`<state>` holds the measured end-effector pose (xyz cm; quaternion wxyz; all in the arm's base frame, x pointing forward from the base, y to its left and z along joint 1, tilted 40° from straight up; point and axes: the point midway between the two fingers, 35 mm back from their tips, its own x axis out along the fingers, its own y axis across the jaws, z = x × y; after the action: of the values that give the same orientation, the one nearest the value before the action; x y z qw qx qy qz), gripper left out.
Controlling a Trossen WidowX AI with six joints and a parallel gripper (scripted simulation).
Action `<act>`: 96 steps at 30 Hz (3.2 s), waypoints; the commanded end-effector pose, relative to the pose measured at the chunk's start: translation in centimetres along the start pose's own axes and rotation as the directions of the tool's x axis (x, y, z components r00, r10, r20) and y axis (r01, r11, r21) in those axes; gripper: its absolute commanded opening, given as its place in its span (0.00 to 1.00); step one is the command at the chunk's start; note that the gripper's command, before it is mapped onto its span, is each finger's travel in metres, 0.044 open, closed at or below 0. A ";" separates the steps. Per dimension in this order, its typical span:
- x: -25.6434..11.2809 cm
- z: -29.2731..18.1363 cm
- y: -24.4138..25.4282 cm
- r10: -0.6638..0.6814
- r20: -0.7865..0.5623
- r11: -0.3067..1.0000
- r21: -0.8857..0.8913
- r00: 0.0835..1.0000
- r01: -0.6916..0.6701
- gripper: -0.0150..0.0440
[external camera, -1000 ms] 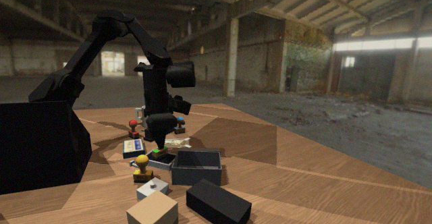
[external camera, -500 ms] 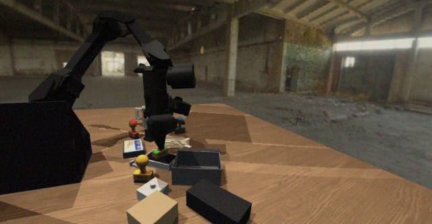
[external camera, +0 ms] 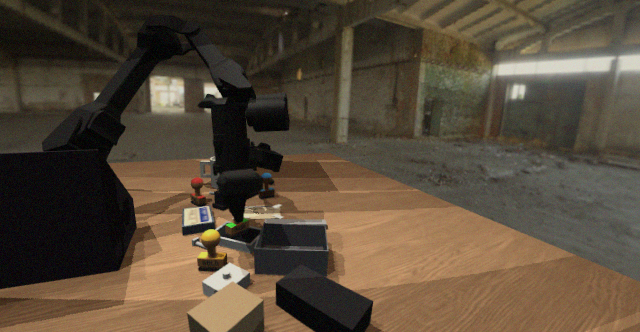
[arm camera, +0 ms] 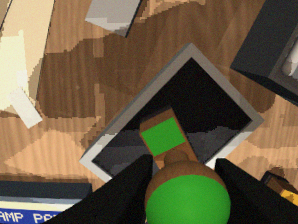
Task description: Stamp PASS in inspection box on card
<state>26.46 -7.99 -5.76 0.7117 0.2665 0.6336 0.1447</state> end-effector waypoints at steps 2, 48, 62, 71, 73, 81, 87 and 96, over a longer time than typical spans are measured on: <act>0.1 0.1 0.1 0.003 0.004 1.000 0.003 1.000 -0.003 0.25; -1.7 0.2 -0.2 0.002 0.004 1.000 0.003 1.000 -0.002 0.25; -3.9 0.4 -0.4 0.001 0.004 1.000 0.003 1.000 -0.001 0.25; -5.4 0.4 -0.5 0.001 0.004 1.000 0.003 1.000 -0.001 0.25; -5.6 0.4 -0.5 0.001 0.003 1.000 0.003 1.000 -0.001 0.25; -5.9 1.8 0.6 0.001 -0.011 0.989 0.145 1.000 0.001 0.25; -6.0 3.2 2.1 0.001 -0.026 0.955 0.297 1.000 0.007 0.25; -6.2 5.2 4.5 0.001 -0.049 0.860 0.510 0.999 0.024 0.25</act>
<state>30.33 -9.16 1.51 0.6196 0.4130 0.6675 -0.0002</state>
